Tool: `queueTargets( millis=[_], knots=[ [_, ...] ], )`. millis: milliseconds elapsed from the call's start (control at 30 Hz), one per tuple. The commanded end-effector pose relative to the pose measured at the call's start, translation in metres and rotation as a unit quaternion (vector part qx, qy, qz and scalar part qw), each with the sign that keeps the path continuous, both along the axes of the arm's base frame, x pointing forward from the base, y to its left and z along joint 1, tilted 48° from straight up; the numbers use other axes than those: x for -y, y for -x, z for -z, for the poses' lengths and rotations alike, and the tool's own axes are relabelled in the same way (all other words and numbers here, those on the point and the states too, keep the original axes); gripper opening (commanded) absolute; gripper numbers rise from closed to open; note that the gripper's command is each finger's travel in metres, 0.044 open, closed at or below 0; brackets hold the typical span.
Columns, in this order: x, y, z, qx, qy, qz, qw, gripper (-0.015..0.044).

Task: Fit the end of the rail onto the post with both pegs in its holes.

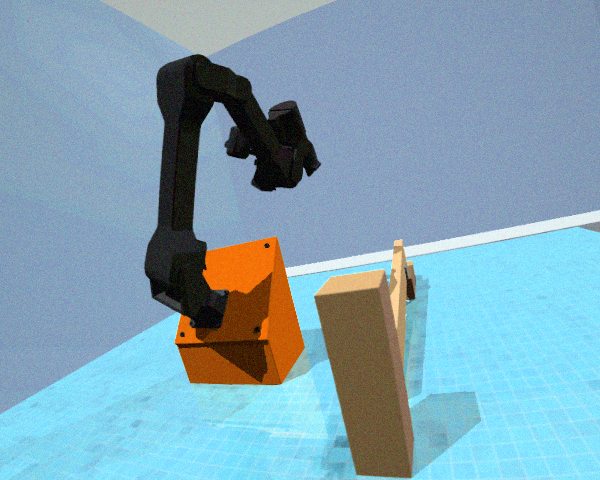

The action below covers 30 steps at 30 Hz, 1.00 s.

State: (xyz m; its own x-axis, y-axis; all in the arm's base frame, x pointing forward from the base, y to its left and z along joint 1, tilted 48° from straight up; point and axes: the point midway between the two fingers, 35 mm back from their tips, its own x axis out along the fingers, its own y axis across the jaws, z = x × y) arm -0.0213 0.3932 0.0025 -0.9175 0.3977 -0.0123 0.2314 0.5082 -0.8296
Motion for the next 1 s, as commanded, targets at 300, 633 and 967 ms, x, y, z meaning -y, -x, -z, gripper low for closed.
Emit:
queueTargets(
  millis=[300,633,967],
  knots=[
    [-0.043,-0.100,0.029,-0.077,0.281,0.288,0.912,0.0440],
    [0.007,-0.227,0.080,-0.157,0.519,0.570,0.617,0.0440],
    [0.117,-0.297,0.093,-0.193,0.598,0.722,0.290,0.0440]
  ],
)
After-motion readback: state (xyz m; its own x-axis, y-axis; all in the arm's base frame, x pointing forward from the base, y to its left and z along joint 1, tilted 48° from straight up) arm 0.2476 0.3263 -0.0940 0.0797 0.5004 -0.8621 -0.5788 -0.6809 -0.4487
